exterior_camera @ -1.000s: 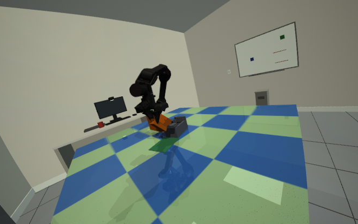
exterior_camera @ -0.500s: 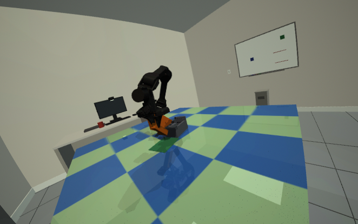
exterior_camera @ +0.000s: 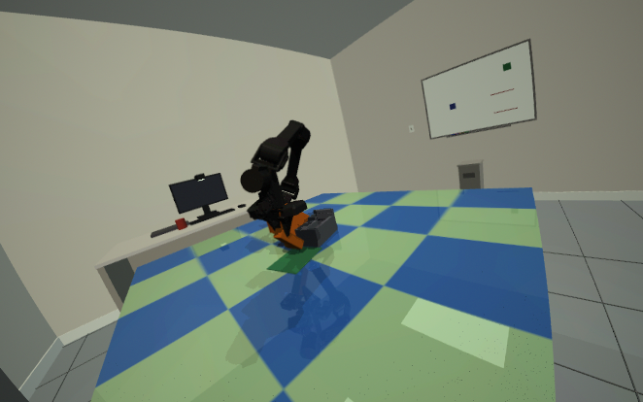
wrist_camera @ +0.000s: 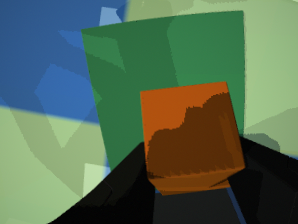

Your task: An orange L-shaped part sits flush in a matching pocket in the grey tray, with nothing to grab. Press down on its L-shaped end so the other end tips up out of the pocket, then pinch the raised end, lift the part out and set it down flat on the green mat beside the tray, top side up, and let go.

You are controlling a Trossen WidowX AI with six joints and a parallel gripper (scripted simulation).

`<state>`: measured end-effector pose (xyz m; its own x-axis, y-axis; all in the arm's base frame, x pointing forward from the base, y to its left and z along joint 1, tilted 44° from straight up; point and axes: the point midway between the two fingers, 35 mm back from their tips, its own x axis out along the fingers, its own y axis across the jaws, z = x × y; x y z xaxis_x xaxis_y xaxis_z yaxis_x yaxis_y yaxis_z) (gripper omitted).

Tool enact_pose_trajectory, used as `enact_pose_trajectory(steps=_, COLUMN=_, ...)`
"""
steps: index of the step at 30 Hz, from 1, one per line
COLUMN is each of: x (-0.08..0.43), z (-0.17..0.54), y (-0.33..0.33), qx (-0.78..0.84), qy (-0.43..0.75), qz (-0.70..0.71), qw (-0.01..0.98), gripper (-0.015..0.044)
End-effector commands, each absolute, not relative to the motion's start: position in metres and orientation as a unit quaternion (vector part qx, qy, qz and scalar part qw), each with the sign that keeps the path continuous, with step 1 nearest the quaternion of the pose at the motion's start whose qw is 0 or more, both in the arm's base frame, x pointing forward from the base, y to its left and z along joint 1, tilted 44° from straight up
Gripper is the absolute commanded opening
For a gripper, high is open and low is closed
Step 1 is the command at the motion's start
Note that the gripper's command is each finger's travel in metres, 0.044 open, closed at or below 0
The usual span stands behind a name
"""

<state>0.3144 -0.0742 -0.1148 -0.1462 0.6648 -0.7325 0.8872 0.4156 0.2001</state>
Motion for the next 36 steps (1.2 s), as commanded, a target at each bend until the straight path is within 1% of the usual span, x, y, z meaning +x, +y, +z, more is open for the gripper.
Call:
enact_pose_trajectory(steps=1, x=0.313, z=-0.12, y=-0.07, qx=0.525, qy=0.743, qz=-0.142, qw=0.39, gripper=0.0)
enact_pose_trajectory(steps=21, x=0.311, z=-0.127, y=-0.063, qx=0.522, qy=0.744, qz=-0.141, qw=0.392, gripper=0.0)
enact_pose_trajectory(steps=31, x=0.312, z=-0.125, y=-0.065, qx=0.522, qy=0.744, qz=-0.141, qw=0.392, gripper=0.0263)
enact_pose_trajectory(steps=36, x=0.321, z=-0.094, y=-0.095, qx=0.523, qy=0.743, qz=-0.143, qw=0.392, gripper=0.0394)
